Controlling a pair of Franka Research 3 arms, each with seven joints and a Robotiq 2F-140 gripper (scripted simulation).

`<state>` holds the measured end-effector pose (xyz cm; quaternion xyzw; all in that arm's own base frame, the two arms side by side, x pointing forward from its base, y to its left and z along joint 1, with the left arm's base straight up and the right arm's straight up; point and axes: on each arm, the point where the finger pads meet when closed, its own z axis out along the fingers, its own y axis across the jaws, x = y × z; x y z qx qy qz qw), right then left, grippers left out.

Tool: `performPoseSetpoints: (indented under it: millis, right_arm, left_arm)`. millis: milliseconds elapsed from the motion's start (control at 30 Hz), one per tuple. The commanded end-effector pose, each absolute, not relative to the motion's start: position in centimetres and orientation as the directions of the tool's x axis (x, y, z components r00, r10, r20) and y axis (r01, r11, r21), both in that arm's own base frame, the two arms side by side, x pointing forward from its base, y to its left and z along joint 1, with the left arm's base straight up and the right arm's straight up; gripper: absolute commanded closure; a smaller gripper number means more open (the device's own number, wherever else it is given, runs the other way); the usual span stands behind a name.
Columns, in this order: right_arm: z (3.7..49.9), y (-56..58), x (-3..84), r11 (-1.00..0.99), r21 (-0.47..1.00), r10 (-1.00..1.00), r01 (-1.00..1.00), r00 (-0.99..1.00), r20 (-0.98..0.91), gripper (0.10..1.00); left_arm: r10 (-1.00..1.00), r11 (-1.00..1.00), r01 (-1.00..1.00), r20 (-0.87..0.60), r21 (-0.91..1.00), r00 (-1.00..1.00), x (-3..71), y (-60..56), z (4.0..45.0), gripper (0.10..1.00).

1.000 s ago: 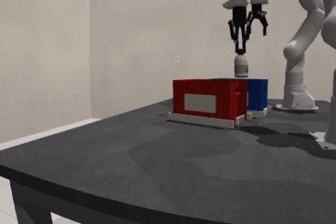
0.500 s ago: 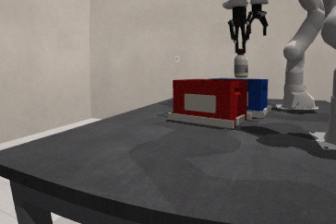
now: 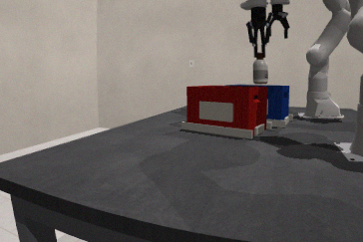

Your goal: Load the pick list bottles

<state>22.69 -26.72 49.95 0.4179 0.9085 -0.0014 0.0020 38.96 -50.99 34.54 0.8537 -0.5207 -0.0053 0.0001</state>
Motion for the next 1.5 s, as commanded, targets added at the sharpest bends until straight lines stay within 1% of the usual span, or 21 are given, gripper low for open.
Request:
performPoseSetpoints:
  millis: [0,300,1467]
  right_arm:
    - [49.9,-26.6,22.6,0.648,-0.001,0.762,0.762,-0.648,-0.001,0.098]
    - [49.9,-26.6,22.6,0.648,-0.001,0.762,0.762,-0.648,-0.001,0.098]
    - [49.9,-26.6,22.6,0.648,-0.001,0.762,0.762,-0.648,-0.001,0.098]
  left_arm:
    - [-0.888,-0.459,-0.888,0.0,0.0,0.459,39.3,-51.0,35.0,0.999]
    - [-0.888,-0.459,-0.888,0.0,0.0,0.459,39.3,-51.0,34.9,0.999]
    - [-0.888,-0.459,-0.888,0.0,0.0,0.459,39.5,-51.2,31.8,0.999]
